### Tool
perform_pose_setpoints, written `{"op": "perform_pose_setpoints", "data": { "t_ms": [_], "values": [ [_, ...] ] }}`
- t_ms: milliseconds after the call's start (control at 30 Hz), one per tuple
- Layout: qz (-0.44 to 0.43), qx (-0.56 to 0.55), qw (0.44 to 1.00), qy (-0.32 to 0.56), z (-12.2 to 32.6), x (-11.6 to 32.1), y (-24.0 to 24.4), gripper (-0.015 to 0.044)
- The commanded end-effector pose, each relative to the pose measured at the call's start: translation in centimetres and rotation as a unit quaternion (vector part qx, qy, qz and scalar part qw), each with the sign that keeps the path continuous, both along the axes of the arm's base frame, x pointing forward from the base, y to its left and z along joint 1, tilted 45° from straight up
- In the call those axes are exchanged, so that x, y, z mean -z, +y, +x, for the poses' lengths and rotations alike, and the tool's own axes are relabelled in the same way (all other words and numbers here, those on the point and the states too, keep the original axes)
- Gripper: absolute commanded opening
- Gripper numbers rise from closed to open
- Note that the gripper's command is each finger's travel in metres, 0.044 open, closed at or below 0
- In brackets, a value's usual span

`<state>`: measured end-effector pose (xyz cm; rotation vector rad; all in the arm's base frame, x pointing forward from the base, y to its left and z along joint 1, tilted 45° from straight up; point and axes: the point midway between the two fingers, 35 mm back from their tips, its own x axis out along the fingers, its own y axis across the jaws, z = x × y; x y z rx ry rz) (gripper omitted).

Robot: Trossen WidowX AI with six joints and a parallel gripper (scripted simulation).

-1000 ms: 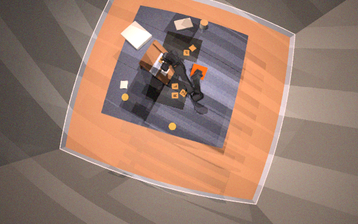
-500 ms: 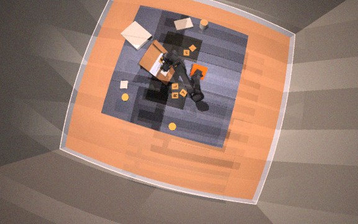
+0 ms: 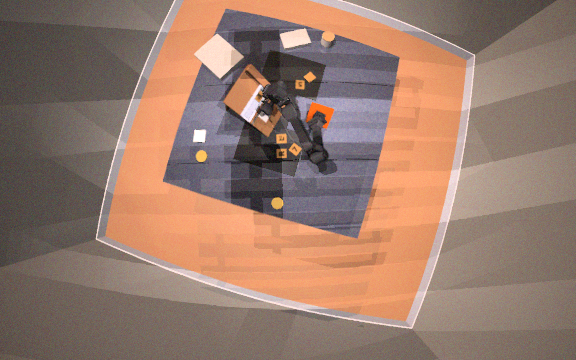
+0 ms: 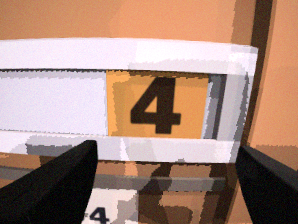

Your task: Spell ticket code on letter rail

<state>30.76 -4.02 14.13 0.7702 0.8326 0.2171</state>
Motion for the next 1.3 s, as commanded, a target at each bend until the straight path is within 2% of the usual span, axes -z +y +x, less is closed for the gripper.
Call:
{"op": "perform_pose_setpoints", "data": {
  "t_ms": [0, 867, 1233, 1267],
  "values": [
    [-0.001, -0.002, 1.000, -0.004, 0.06, -0.33, 0.00, 0.0295],
    [-0.001, -0.002, 1.000, -0.004, 0.12, -0.69, -0.01, 0.0295],
    [0.000, 0.000, 1.000, 0.000, 0.03, -0.42, 0.00, 0.0006],
    [0.000, 0.000, 1.000, 0.000, 0.03, -0.42, 0.00, 0.0000]
  ]
}}
